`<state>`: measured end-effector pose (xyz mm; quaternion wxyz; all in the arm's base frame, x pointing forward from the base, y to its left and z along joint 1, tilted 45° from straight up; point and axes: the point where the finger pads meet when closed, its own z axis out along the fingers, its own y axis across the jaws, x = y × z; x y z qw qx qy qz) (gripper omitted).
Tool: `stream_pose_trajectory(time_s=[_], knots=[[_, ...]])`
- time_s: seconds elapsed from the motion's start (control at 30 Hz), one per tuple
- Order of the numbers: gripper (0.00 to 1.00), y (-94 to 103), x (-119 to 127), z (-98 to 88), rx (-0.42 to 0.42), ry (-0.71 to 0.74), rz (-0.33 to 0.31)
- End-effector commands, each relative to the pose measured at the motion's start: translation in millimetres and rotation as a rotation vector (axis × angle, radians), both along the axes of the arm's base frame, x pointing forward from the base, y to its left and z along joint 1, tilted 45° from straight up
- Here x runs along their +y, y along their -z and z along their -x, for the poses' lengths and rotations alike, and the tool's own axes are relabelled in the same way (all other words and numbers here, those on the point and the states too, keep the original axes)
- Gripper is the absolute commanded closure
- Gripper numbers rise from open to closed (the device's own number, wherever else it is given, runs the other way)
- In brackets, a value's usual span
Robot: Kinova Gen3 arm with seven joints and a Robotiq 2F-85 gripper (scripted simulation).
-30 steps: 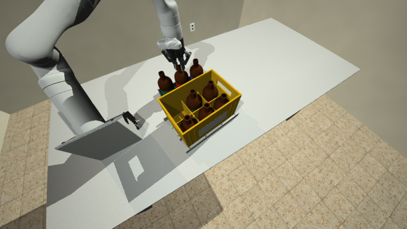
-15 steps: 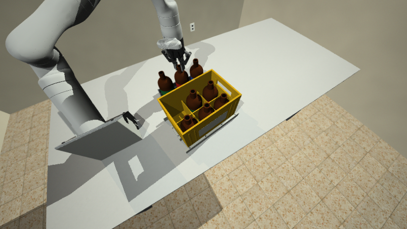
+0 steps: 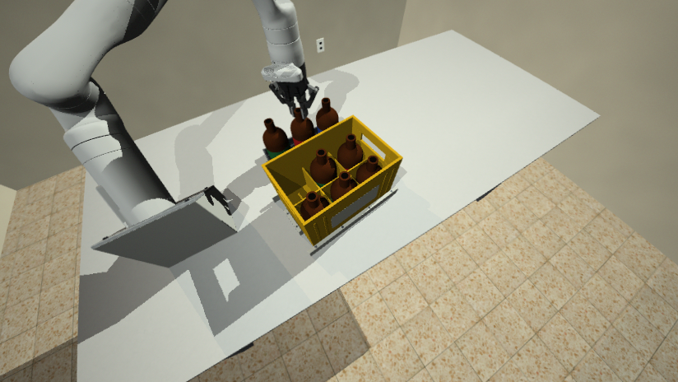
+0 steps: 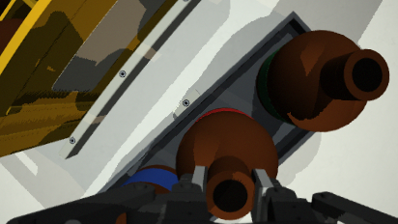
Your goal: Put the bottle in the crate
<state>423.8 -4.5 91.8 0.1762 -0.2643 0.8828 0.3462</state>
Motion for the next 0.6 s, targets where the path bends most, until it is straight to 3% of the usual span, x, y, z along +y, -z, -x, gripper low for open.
stream_pose_trajectory(time_s=[0.0,0.57], knots=[[1.00,-1.6,-4,0.3,-0.007,-0.004,0.006],[1.00,-13.0,-16,2.6,-0.007,-0.004,0.006]])
